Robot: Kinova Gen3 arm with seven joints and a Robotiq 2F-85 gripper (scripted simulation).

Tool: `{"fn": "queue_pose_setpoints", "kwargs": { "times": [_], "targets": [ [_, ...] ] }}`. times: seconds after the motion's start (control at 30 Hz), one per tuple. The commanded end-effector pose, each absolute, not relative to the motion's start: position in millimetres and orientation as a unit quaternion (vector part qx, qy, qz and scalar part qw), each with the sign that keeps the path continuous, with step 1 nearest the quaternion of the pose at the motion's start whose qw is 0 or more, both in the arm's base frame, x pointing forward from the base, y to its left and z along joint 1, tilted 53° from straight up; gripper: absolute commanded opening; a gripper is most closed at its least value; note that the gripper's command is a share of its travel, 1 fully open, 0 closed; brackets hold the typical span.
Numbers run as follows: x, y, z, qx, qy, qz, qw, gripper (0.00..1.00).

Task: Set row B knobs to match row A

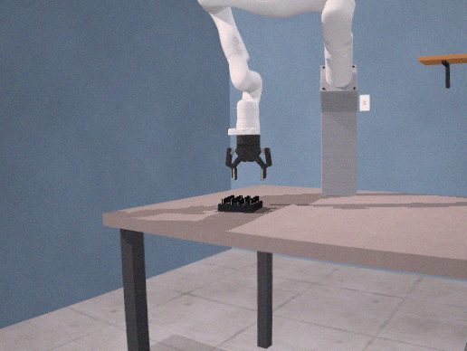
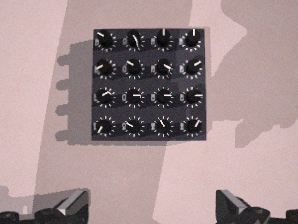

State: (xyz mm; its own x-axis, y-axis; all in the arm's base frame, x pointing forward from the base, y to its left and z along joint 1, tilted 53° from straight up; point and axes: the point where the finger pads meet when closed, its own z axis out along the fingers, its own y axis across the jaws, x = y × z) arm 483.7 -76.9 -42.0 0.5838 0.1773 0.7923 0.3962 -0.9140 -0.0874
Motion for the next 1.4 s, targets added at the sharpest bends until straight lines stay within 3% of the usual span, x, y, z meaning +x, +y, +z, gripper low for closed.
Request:
{"fn": "queue_pose_setpoints", "kwargs": {
  "times": [0.0,1.13,1.37],
  "targets": [
    [483.6,-77.6,-41.8,-0.881,-0.163,-0.426,0.128,1.0],
    [483.9,-77.7,-41.5,-0.881,-0.161,-0.426,0.129,1.0],
    [491.2,-80.7,-33.6,-0.89,-0.102,-0.418,0.151,1.0]
  ]
}}
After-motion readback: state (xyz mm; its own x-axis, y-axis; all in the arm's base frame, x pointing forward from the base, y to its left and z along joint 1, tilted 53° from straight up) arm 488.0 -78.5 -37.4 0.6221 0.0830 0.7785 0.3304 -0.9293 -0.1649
